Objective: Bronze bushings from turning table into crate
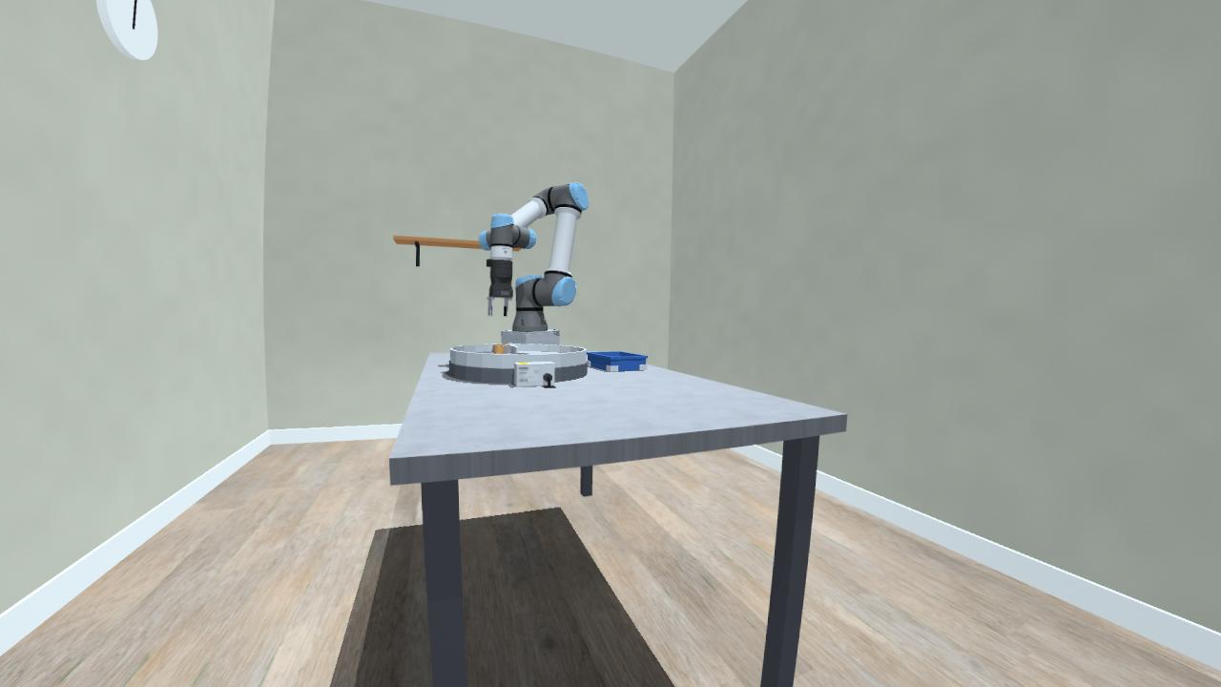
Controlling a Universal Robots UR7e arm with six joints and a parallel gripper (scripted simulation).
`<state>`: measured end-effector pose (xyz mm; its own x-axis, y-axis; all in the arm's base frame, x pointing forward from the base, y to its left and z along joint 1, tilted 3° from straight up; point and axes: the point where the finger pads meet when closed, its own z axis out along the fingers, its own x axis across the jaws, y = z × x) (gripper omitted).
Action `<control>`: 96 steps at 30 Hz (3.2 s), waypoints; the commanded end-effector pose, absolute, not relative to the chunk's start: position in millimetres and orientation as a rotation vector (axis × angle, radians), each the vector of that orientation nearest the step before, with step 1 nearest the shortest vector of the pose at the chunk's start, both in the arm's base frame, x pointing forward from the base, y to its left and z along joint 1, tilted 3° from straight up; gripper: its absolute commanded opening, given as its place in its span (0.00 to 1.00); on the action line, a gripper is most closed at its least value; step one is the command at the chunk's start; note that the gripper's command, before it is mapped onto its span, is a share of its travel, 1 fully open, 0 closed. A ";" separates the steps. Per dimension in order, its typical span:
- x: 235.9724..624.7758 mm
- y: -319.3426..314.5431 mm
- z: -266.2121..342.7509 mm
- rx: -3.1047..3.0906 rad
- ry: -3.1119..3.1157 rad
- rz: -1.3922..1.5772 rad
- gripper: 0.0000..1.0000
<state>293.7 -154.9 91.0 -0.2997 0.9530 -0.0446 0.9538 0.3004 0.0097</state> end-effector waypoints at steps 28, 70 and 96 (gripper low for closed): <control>294.0 -155.2 91.4 1.833 2.498 -0.029 1.00; 331.8 -161.4 67.6 1.833 2.498 -0.029 0.27; 369.4 -167.4 43.5 1.833 2.499 -0.029 0.27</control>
